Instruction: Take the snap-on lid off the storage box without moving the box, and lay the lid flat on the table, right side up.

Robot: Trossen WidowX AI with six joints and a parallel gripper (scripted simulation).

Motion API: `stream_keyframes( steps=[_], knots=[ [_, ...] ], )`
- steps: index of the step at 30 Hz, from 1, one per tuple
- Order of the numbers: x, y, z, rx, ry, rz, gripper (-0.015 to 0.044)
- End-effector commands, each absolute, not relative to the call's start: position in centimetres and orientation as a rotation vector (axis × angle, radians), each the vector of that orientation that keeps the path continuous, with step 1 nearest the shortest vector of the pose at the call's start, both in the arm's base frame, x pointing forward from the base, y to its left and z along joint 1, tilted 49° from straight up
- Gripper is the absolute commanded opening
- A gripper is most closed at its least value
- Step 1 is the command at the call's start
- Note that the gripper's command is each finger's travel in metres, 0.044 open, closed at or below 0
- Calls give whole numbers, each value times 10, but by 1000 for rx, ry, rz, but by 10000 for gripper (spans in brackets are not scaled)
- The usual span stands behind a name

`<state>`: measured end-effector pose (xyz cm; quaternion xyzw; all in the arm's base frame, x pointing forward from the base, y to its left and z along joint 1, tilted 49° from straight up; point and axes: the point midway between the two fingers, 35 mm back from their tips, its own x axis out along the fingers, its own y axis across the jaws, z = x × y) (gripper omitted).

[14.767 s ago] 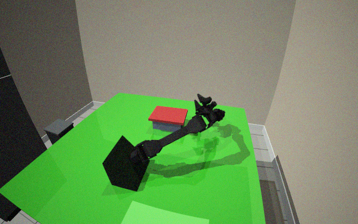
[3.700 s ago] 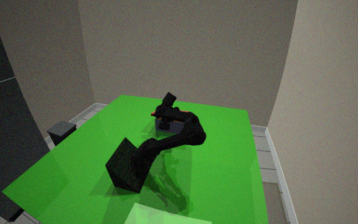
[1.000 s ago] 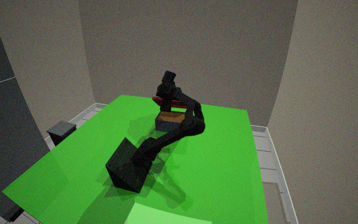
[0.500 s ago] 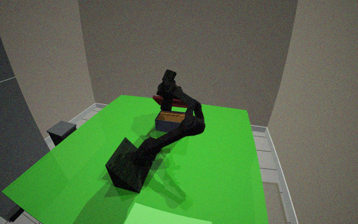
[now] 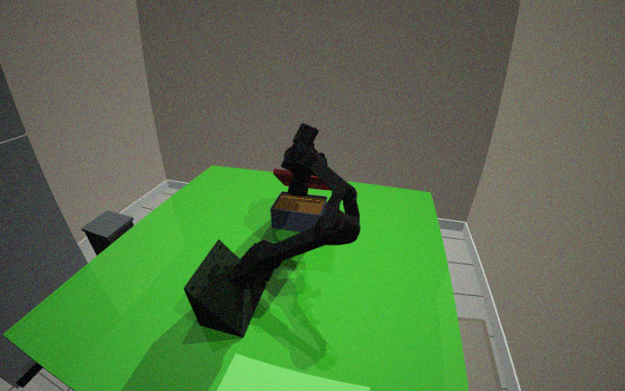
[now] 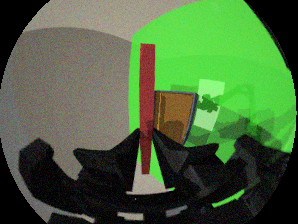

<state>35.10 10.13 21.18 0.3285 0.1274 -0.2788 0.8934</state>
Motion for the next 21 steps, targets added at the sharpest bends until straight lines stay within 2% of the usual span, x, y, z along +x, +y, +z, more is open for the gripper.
stream_keyframes(
  steps=[1,21],
  knots=[
    [349,99,223,692,261,-562,0],
    [346,72,252,691,261,-562,0]
  ],
)
